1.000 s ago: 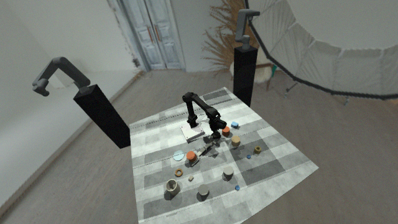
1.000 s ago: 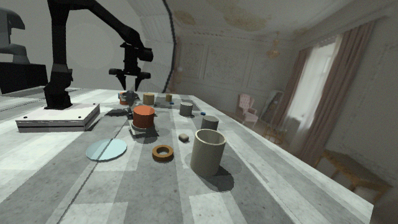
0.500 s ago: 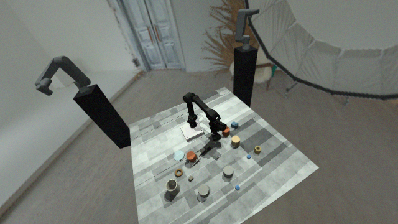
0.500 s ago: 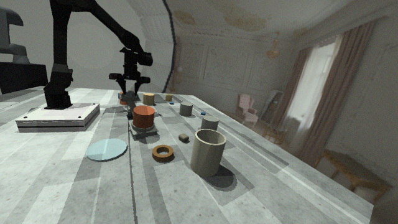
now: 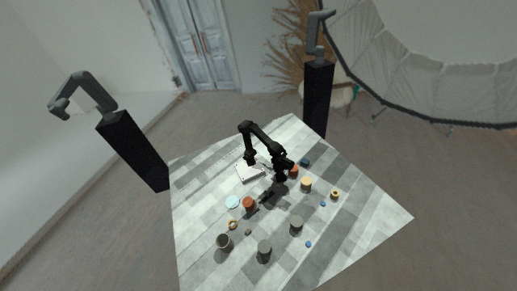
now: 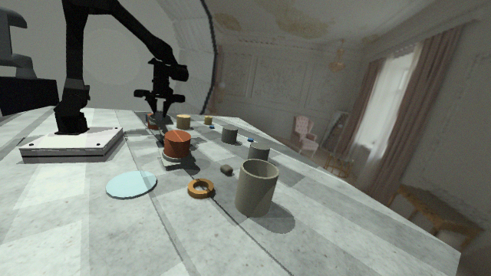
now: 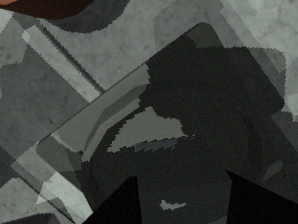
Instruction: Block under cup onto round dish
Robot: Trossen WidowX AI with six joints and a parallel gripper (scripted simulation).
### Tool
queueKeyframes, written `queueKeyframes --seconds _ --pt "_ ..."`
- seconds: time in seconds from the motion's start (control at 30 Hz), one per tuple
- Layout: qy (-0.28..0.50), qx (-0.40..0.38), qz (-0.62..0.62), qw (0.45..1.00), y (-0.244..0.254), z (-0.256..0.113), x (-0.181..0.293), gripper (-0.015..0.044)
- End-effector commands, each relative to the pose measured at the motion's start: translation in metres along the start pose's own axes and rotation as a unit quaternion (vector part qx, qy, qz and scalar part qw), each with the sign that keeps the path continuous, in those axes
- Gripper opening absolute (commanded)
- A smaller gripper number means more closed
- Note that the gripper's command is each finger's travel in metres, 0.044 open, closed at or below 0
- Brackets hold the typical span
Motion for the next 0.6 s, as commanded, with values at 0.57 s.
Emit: queueKeyframes --seconds 0.57 --pt "-0.003 0.005 -0.002 1.0 0.0 -0.09 0.0 0.0"
Point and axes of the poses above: the point midway between the two fingers, 35 mm back from their tips, its own z axis out along the fingers, its own y axis across the jaws, x = y × z, the point moved 3 cm from there along -z, back along the fingers, and after that the axes turned 15 degrees about -z, right-handed, at the moved point
